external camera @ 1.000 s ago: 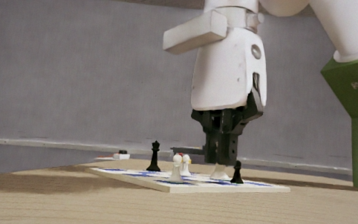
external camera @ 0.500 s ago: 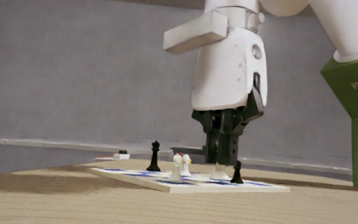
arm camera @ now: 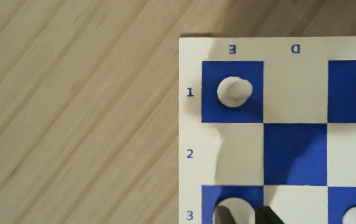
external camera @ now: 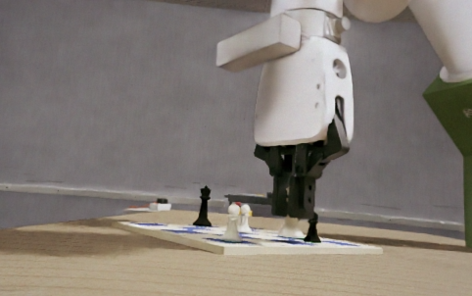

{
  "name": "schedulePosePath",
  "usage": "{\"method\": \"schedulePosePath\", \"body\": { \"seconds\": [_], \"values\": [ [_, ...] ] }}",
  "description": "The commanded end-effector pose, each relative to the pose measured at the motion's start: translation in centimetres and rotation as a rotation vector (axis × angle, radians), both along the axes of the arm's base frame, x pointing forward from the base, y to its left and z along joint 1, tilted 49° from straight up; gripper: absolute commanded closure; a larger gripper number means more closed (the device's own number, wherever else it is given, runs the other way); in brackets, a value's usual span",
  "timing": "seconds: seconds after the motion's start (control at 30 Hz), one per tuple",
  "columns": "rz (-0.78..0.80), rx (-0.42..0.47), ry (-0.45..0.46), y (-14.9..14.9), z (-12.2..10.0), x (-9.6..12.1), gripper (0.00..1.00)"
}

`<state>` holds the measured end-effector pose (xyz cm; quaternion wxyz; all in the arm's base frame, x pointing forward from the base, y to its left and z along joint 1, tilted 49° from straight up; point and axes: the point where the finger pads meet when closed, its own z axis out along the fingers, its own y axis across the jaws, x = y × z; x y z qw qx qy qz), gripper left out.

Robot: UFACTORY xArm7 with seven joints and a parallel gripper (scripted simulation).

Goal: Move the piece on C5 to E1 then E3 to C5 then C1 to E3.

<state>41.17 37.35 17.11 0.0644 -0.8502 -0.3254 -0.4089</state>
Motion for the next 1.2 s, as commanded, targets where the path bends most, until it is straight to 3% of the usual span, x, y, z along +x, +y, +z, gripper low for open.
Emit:
{"method": "schedulePosePath", "body": {
  "seconds": [0.0,1.17],
  "values": [
    [0.001,0.001,-0.002,0.06,0.11,-0.03,1.0],
    [0.001,0.001,-0.002,0.21,-0.14,0.23,1.0]
  ]
}}
